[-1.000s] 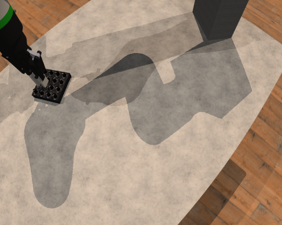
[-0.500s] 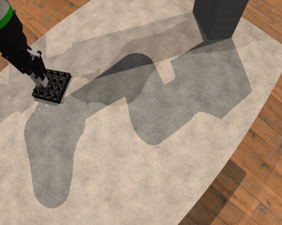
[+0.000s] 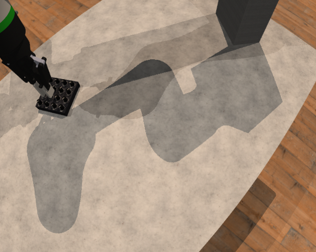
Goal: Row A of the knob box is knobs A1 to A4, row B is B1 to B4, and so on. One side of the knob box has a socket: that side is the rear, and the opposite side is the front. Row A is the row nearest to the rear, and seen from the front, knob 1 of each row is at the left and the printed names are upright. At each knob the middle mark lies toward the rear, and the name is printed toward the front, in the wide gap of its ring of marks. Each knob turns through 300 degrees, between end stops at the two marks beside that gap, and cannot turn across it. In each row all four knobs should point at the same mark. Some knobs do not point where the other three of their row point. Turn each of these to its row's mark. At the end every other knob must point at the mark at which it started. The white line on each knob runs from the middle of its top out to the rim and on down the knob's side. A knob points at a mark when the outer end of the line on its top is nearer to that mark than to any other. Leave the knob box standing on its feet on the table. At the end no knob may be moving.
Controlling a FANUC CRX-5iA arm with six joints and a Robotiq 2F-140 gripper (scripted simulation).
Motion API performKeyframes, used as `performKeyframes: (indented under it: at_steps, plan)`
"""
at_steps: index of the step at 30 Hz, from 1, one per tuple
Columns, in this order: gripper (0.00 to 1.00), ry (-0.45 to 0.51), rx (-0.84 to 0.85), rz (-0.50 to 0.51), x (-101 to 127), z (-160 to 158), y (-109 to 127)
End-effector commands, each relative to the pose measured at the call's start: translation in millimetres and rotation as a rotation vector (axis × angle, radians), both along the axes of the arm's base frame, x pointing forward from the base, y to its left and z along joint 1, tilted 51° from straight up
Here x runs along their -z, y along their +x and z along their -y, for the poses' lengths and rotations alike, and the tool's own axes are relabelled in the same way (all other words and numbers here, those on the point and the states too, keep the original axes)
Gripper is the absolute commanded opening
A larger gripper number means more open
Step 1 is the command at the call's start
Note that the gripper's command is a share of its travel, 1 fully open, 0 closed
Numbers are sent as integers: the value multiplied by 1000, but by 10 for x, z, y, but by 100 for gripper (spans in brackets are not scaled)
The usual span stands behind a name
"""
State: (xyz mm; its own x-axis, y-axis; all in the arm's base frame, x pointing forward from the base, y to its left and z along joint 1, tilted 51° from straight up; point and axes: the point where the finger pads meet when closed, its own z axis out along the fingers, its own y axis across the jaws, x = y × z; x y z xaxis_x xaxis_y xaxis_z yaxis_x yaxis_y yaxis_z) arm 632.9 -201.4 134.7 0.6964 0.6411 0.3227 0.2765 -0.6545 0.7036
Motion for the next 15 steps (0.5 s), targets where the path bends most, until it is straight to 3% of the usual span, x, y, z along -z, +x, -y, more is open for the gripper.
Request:
performKeyframes:
  at_steps: [1,15]
  plan:
    - [12,0,0,0,2,1,4]
    - [12,0,0,0,61,38,65]
